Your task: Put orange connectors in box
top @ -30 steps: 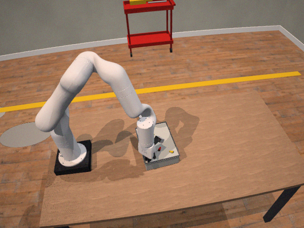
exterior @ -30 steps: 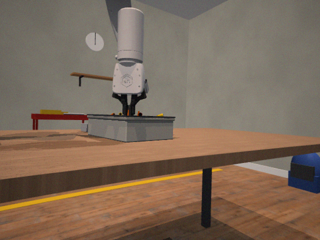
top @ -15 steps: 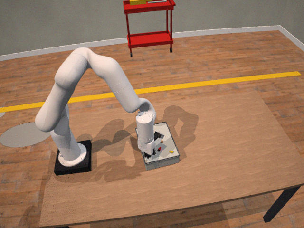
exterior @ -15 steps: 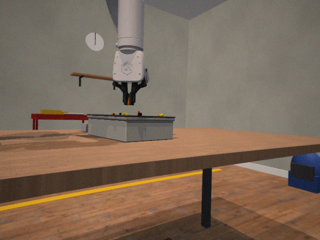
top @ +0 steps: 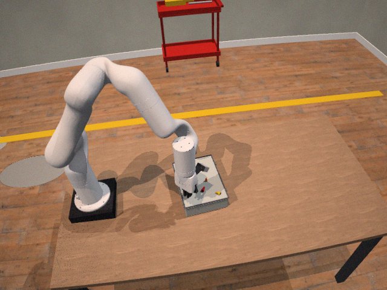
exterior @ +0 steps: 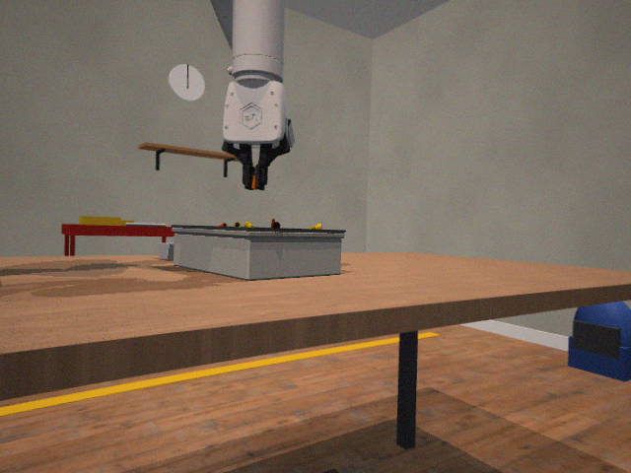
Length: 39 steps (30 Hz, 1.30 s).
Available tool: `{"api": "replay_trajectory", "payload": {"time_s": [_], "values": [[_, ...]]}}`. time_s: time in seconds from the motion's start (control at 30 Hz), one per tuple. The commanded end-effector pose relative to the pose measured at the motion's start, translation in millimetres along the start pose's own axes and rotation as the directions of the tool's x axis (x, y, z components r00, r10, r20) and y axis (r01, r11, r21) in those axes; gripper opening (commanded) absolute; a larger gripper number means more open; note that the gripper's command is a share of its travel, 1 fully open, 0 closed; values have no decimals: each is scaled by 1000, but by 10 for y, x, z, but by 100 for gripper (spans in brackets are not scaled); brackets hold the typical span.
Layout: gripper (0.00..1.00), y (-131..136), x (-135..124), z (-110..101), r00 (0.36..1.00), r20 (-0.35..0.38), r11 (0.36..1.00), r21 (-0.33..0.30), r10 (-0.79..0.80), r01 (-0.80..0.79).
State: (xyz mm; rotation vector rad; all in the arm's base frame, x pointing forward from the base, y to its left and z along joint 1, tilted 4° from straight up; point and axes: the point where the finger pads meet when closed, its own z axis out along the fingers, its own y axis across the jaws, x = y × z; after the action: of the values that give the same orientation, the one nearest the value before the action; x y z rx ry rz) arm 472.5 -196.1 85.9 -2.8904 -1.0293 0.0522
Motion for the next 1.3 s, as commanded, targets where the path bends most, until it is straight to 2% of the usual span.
{"api": "replay_trajectory", "payload": {"time_s": [0.0, 0.33, 0.6, 0.9, 1.27], "values": [[2, 8, 5, -17, 1000, -1, 1000, -2, 0, 0], [2, -14, 32, -17, 1000, -1, 1000, -2, 0, 0], [2, -122, 166, -17, 1000, -1, 1000, -2, 0, 0], [2, -308, 398, -17, 1000, -1, 1000, -2, 0, 0], [2, -762, 963, -17, 1000, -1, 1000, -2, 0, 0]]}}
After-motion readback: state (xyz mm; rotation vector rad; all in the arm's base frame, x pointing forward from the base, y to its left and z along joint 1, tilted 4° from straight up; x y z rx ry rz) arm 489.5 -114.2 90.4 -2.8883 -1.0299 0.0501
